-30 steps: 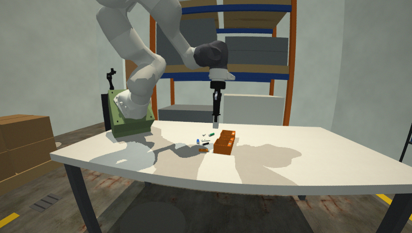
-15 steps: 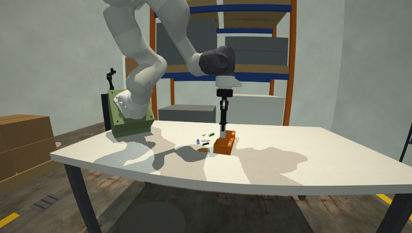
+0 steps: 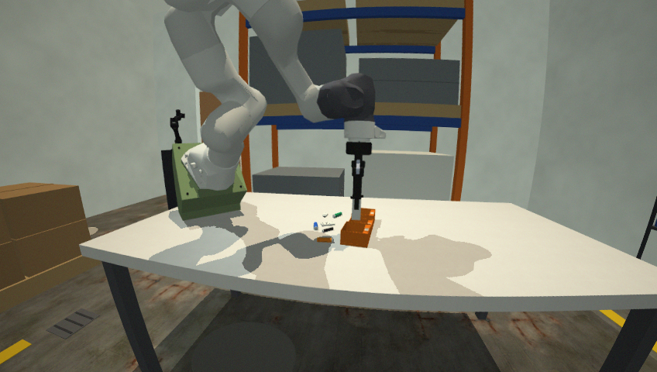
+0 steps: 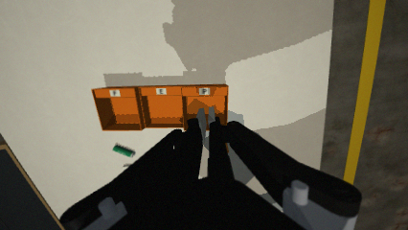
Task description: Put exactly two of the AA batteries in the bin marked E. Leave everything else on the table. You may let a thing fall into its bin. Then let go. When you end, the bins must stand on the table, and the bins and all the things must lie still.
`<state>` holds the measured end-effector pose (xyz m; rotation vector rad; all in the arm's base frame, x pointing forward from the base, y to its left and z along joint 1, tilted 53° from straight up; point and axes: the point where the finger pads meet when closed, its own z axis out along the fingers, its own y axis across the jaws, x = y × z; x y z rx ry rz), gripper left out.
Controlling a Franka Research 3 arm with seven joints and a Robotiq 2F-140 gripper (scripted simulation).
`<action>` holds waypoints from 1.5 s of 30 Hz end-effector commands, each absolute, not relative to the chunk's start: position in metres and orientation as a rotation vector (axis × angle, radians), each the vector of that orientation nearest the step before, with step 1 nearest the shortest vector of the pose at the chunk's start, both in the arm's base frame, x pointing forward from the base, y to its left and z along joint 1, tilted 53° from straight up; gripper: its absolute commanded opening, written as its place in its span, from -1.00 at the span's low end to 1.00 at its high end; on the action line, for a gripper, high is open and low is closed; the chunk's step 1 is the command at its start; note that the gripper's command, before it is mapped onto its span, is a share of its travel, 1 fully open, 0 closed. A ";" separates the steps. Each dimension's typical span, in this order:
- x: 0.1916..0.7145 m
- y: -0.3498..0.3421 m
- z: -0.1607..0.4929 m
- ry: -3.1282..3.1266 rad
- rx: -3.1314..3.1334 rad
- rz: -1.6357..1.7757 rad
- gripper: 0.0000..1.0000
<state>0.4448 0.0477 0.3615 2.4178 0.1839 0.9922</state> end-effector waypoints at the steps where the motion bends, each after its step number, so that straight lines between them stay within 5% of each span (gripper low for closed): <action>1: 0.448 0.048 0.360 0.196 2.418 0.993 -0.89; 45: 0.487 0.025 0.326 0.196 2.418 0.993 -0.89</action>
